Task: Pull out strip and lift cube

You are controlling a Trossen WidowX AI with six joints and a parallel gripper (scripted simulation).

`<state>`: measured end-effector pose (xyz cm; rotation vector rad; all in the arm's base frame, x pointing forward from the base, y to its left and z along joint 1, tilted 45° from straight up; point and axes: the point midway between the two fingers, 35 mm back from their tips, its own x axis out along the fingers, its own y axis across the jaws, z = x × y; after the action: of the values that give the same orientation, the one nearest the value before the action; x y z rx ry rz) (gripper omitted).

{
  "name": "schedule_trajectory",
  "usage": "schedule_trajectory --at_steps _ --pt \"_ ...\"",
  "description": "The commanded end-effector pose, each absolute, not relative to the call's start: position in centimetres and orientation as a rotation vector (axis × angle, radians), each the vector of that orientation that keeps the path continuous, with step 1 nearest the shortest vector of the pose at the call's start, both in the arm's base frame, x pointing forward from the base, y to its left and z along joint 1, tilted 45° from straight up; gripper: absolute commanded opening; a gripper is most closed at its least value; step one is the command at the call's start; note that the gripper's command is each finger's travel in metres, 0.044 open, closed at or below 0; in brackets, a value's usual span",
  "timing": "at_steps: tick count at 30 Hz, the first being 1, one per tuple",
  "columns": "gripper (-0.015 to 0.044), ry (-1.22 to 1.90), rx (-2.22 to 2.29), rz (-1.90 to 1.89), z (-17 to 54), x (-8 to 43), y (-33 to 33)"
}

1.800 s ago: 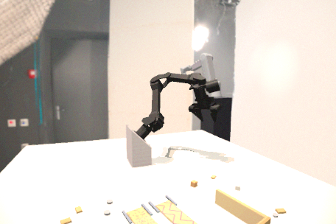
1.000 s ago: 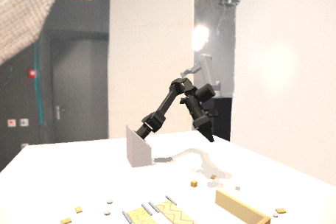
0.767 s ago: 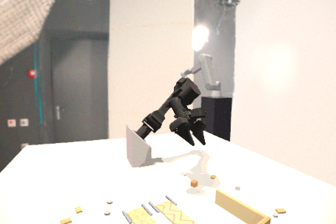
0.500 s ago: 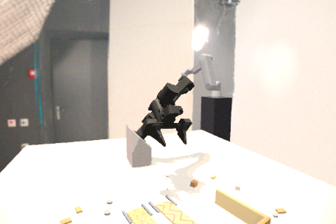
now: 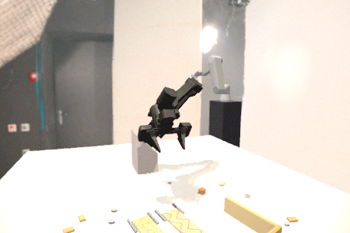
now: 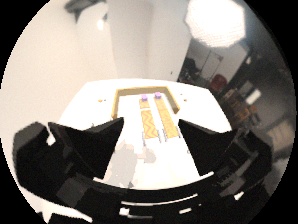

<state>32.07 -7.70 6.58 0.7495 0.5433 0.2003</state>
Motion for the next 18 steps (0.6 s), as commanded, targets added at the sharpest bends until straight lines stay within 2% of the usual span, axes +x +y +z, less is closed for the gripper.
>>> schedule_trajectory --at_steps 1,7,18 --pt "0.0400 0.547 0.758 0.192 6.4 31.9 -7.7" --pt "0.0400 0.547 0.758 0.192 6.4 31.9 -7.7" --pt "0.0111 0.769 0.615 0.213 2.2 37.0 -10.5"
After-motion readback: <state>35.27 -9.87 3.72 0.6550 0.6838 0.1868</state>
